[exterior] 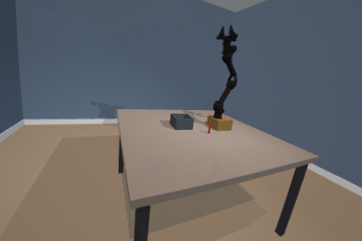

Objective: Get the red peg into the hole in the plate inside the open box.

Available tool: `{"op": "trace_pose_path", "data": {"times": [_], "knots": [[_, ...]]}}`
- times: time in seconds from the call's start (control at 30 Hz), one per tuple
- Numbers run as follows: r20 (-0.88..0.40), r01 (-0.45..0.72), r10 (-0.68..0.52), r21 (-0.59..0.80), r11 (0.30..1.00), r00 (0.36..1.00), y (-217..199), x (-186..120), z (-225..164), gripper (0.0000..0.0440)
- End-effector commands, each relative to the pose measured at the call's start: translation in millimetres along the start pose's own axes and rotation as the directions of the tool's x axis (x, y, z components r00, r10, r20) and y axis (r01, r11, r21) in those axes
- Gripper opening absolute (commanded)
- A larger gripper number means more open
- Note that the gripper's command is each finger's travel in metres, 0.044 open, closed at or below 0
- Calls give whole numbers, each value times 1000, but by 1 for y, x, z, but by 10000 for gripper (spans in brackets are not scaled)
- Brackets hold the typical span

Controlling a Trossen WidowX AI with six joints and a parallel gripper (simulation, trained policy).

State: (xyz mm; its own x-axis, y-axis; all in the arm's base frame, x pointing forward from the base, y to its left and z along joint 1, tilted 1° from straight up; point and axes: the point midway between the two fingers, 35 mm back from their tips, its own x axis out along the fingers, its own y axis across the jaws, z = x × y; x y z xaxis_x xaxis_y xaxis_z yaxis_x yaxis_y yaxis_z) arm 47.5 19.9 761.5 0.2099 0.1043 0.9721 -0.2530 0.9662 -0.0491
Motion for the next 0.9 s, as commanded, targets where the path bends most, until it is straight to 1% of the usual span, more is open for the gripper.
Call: {"op": "trace_pose_path", "data": {"times": [0.0,0.03,0.07,0.23,0.4,0.63,0.87], "knots": [[-9,5,-5,-8,1000,1000,-1,0,-6,420],[-23,10,-10,-14,1000,1000,-1,-1,-13,436],[-41,15,-16,-18,1000,999,-2,-2,-21,440],[-176,47,-48,-10,999,983,-7,-10,-78,440],[-336,91,-78,23,996,939,-12,-26,-139,440],[-540,167,-104,68,984,835,-14,-59,-216,440],[-716,255,-111,97,962,690,-11,-104,-285,440]]}}
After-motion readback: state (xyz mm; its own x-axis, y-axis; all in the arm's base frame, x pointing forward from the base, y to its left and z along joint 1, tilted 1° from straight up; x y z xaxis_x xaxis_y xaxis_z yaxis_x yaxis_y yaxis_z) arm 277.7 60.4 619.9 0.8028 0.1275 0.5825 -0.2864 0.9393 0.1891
